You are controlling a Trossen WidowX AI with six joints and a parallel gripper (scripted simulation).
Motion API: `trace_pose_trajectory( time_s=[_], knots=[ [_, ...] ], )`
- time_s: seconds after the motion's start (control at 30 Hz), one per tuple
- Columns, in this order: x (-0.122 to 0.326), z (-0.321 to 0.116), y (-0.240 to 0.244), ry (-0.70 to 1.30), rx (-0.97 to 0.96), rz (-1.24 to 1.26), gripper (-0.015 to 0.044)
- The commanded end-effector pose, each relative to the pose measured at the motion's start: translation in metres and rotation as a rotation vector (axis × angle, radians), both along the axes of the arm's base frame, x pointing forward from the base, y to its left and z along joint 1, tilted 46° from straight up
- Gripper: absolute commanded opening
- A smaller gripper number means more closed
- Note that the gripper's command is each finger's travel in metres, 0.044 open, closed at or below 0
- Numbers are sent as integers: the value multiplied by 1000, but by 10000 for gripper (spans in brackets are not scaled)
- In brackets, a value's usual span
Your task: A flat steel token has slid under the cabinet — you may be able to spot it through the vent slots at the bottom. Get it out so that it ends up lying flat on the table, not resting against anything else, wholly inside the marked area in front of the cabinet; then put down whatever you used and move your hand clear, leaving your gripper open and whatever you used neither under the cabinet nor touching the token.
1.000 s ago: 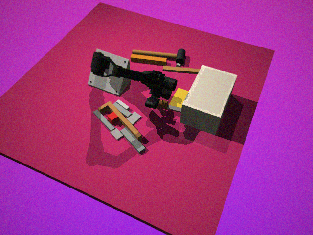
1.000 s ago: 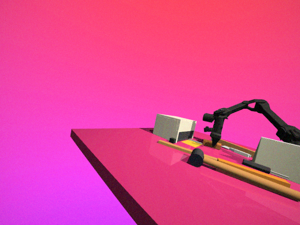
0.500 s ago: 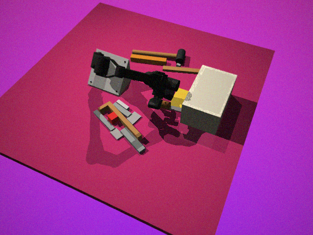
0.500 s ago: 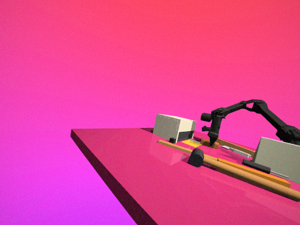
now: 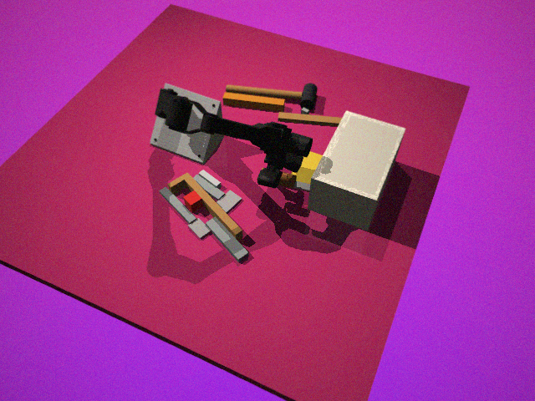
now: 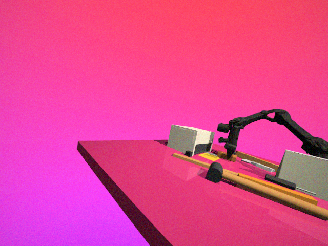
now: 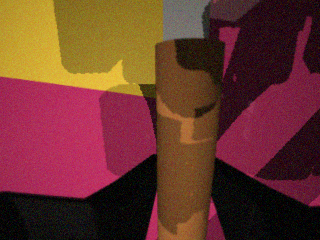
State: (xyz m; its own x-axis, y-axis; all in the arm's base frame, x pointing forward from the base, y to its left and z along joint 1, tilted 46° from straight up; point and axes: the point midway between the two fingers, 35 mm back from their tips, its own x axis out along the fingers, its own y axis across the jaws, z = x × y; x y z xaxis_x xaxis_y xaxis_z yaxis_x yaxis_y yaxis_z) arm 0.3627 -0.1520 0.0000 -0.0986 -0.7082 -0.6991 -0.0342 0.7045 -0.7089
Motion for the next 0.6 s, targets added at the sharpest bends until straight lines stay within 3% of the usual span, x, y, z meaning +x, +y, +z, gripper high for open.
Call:
trace_pose_trajectory(
  time_s=[0.0,0.57],
  knots=[
    [6,0,0,-7,-2,-3,0],
    [21,-1,-1,-8,-2,-3,0]
  ],
)
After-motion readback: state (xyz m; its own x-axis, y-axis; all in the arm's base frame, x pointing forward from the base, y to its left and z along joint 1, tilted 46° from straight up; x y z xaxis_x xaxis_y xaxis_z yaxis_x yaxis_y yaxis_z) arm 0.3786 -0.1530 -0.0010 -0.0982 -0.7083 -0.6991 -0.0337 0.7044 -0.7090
